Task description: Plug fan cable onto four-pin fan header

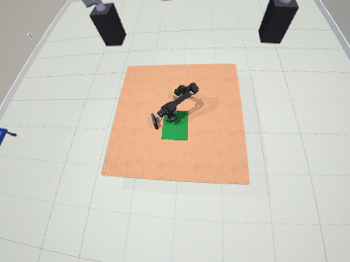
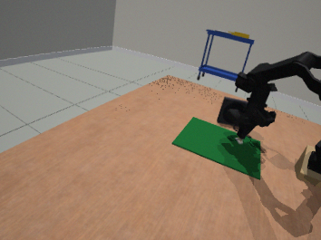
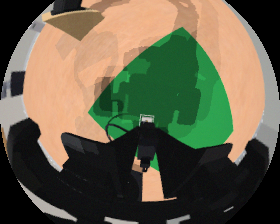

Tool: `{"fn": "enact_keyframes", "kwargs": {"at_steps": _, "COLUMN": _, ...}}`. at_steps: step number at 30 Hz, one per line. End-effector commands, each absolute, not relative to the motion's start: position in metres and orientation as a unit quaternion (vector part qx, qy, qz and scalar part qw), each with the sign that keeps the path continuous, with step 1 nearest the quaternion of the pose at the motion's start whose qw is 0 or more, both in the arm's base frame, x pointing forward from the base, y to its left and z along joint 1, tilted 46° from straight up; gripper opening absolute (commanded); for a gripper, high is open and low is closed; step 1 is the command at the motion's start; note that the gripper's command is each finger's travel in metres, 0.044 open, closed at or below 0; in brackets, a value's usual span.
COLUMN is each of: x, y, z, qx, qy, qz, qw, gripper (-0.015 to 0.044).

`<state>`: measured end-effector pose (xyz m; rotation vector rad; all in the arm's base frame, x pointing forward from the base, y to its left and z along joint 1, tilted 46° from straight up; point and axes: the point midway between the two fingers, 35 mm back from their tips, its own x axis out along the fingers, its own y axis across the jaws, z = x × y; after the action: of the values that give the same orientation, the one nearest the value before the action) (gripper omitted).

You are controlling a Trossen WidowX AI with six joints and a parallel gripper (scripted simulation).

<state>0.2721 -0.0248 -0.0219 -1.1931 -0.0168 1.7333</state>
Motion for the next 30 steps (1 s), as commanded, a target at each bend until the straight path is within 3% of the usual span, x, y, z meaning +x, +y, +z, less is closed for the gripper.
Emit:
{"fn": "enact_keyframes", "kwargs": {"at_steps": 1, "x": 0.2721, "y": -0.0240, "z": -0.0221, "qx": -0.491, "qy": -0.007, "qz": 0.715, "qw": 0.499, "gripper": 0.0000}}
{"fn": "enact_keyframes", "kwargs": {"at_steps": 30, "x": 0.2720, "y": -0.0143, "z": -0.0313, "qx": -0.491, "qy": -0.007, "qz": 0.715, "qw": 0.498, "gripper": 0.0000}}
